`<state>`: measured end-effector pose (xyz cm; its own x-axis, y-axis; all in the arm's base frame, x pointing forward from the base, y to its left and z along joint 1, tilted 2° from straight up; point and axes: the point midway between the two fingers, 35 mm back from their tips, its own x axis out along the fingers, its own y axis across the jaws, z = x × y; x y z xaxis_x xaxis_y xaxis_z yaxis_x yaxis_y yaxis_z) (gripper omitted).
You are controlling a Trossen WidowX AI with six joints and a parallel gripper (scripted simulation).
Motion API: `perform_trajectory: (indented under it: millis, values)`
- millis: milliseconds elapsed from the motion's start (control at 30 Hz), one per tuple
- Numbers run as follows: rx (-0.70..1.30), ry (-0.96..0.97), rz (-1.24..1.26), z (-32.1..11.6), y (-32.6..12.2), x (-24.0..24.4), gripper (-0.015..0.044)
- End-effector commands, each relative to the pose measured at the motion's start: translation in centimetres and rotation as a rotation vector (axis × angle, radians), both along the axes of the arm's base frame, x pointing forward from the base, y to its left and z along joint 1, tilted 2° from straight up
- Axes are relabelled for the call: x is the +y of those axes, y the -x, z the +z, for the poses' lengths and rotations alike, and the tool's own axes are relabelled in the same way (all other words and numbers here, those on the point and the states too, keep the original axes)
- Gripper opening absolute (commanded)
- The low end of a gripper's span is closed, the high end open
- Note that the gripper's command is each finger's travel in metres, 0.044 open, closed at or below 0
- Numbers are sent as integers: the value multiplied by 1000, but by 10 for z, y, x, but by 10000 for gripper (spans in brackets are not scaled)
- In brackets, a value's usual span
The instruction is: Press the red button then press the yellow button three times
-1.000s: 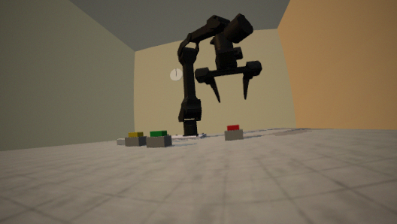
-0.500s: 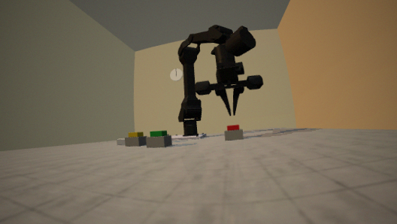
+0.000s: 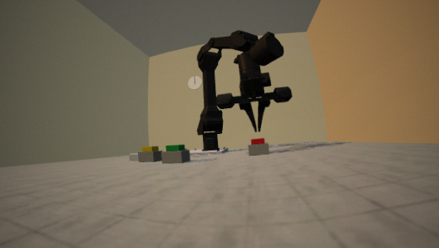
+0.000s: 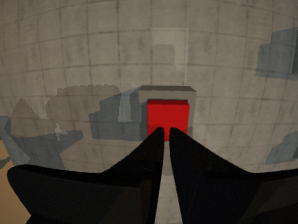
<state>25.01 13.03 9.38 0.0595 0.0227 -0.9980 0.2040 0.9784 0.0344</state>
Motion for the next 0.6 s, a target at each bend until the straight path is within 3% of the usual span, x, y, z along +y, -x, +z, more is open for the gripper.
perform_trajectory:
  millis: [0, 567]
  values:
    - [4, 7, 6, -9, 1, -1, 20]
    - [4, 7, 6, -24, 0, -1, 20]
